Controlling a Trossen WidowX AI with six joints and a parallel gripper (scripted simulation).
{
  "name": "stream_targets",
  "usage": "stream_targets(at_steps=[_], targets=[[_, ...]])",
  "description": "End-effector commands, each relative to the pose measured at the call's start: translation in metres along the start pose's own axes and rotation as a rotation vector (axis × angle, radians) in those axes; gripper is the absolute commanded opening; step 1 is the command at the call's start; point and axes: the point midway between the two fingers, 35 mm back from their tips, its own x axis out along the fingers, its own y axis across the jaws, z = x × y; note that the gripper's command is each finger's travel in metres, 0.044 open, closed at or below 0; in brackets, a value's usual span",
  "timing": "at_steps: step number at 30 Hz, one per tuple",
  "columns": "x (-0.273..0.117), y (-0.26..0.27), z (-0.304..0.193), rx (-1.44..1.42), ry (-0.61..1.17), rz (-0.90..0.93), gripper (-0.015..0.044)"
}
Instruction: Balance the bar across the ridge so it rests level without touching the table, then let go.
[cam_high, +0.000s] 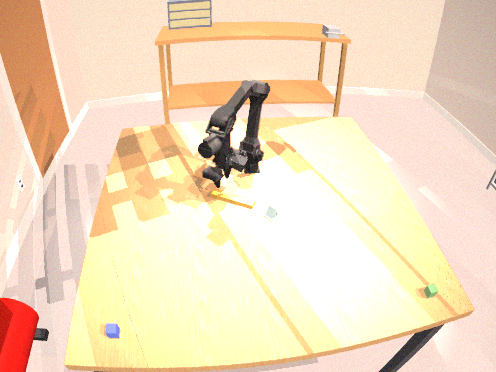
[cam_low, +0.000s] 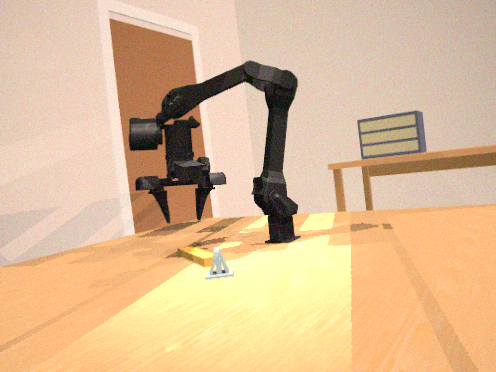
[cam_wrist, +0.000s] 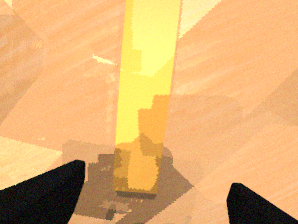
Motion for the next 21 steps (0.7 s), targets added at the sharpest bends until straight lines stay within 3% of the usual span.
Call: stream_targets(at_steps=[1,7,14,21], targets=[[0.002,0.007,0.006,-0.043,0.01,0.061,0.0315],[0.008,0.007,0.006,-0.043,0.01,0.061,0.0315],[0.046,0.009,0.006,-0.043,0.01,0.061,0.0315],[0.048,0.01,0.006,-0.043,0.01,0.061,0.0315]])
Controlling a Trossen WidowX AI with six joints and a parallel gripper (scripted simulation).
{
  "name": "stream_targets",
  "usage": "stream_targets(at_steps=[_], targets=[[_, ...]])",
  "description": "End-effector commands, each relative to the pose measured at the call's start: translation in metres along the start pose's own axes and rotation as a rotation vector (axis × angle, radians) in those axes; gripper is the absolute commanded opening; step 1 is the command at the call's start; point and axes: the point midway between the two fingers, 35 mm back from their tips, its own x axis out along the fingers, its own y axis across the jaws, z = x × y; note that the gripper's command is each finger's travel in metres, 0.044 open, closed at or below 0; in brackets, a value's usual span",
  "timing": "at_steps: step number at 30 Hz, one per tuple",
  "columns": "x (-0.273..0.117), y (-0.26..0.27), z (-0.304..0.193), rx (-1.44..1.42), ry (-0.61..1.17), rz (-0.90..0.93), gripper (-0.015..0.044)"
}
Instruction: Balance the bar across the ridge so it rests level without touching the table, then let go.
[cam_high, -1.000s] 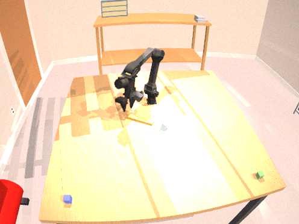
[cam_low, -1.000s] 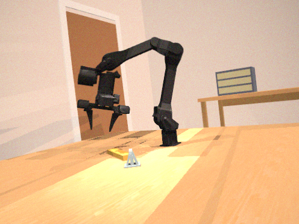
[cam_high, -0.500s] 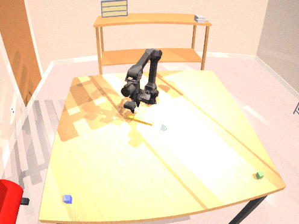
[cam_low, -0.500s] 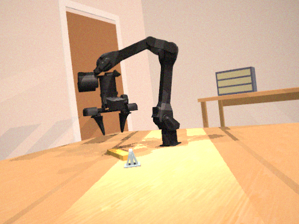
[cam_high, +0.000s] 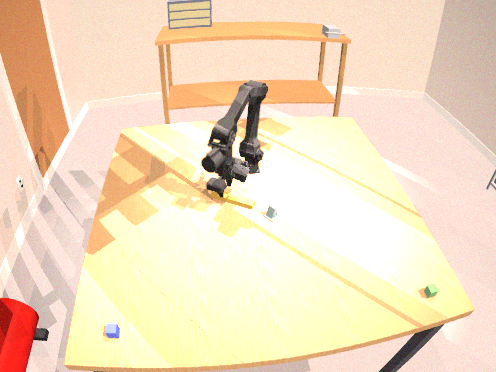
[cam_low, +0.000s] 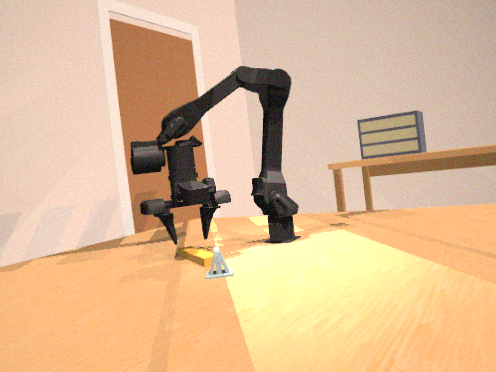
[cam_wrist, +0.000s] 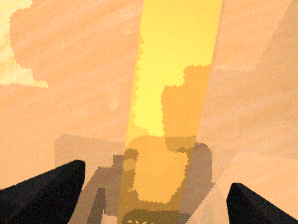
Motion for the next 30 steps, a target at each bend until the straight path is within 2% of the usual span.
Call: stream_targets(at_steps=[1,15,30], targets=[[0.005,0.0,0.0,-0.004,0.003,0.003,0.0315],[0.027,0.001,0.0,-0.004,0.003,0.003,0.0315],[0.028,0.001,0.0,-0.004,0.003,0.003,0.0315]])
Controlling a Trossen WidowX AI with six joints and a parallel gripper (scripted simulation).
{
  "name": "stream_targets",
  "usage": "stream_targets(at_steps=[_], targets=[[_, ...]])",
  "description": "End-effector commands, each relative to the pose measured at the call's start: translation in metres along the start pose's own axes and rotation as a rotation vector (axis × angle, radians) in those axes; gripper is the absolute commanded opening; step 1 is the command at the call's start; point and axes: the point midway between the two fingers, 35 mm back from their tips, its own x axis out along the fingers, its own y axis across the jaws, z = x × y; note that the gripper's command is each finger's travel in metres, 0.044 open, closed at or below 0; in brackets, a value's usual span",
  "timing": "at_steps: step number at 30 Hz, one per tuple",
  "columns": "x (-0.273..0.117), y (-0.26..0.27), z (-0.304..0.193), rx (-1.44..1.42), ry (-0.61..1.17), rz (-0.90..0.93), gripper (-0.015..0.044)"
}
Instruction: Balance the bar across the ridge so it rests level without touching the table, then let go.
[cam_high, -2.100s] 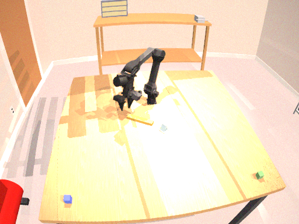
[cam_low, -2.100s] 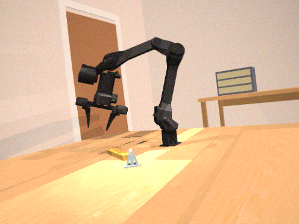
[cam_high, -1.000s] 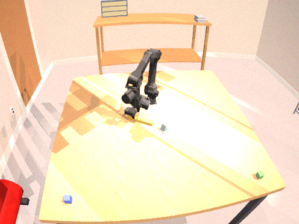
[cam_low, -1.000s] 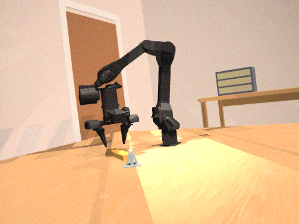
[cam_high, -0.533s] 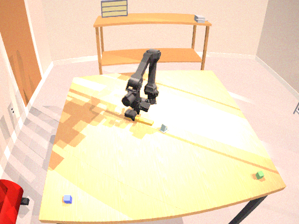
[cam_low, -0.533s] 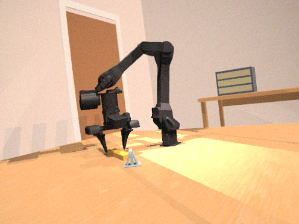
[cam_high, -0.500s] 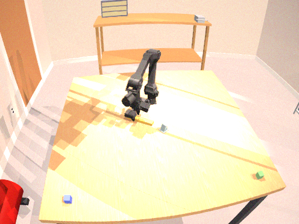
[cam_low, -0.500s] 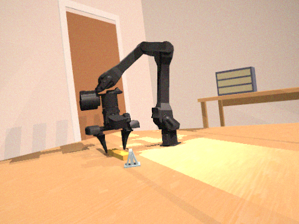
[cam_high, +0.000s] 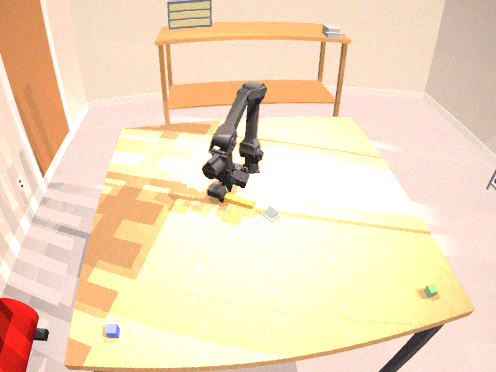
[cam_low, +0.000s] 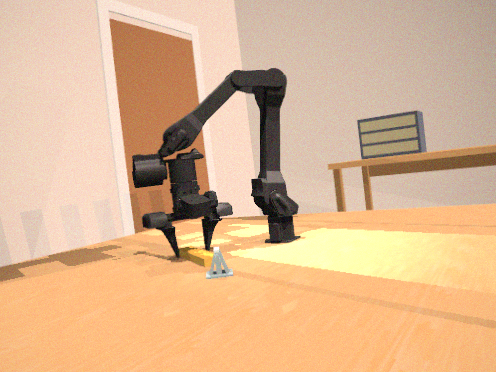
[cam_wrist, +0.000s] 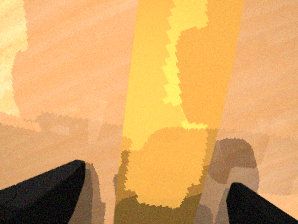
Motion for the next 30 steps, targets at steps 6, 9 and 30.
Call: stream_targets(at_steps=[6,9,30], targets=[[0.0,0.0,0.0,0.0,0.0,0.0,0.021],[0.0,0.0,0.0,0.0,0.0,0.0,0.0131],[-0.033,-0.005,0.0,-0.001,0.001,-0.001,0.0]])
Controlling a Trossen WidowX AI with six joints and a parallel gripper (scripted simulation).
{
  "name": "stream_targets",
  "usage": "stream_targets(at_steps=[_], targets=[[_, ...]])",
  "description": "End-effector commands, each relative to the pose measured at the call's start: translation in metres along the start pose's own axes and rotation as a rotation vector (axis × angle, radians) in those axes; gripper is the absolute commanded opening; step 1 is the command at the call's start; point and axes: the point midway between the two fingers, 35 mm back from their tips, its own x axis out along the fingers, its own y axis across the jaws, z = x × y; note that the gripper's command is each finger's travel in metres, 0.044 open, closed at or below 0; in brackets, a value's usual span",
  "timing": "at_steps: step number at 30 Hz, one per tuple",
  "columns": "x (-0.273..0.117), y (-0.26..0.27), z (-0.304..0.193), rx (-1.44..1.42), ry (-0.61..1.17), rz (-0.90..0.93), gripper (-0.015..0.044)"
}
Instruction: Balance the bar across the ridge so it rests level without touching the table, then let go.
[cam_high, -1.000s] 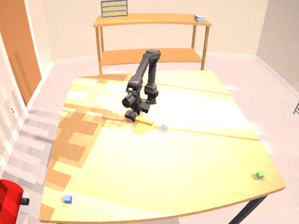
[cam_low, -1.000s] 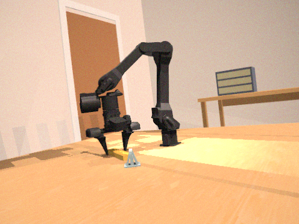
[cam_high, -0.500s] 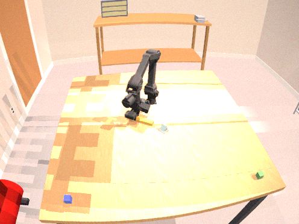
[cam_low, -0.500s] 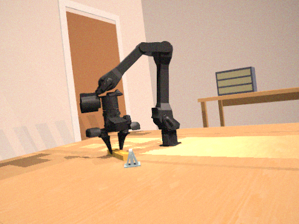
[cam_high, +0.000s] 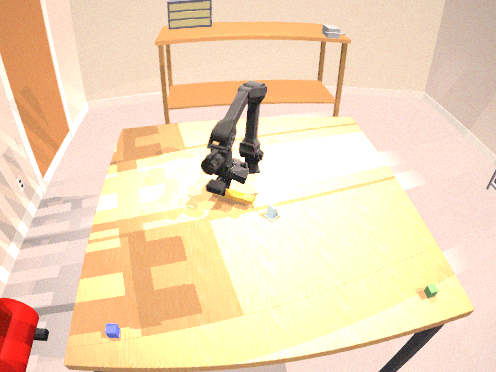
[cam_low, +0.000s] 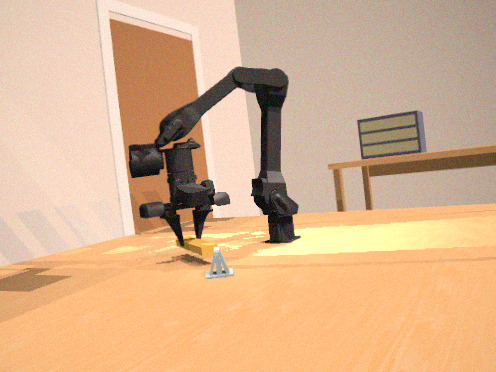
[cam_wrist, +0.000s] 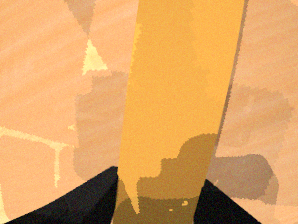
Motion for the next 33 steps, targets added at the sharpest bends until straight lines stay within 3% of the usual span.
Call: stream_targets(at_steps=[1,26,33], targets=[[-0.013,-0.002,0.0,-0.001,0.002,-0.012,0.0],[-0.073,0.003,0.001,-0.008,0.004,-0.012,0.0],[-0.074,-0.006,0.019,-0.164,0.003,-0.012,0.0]])
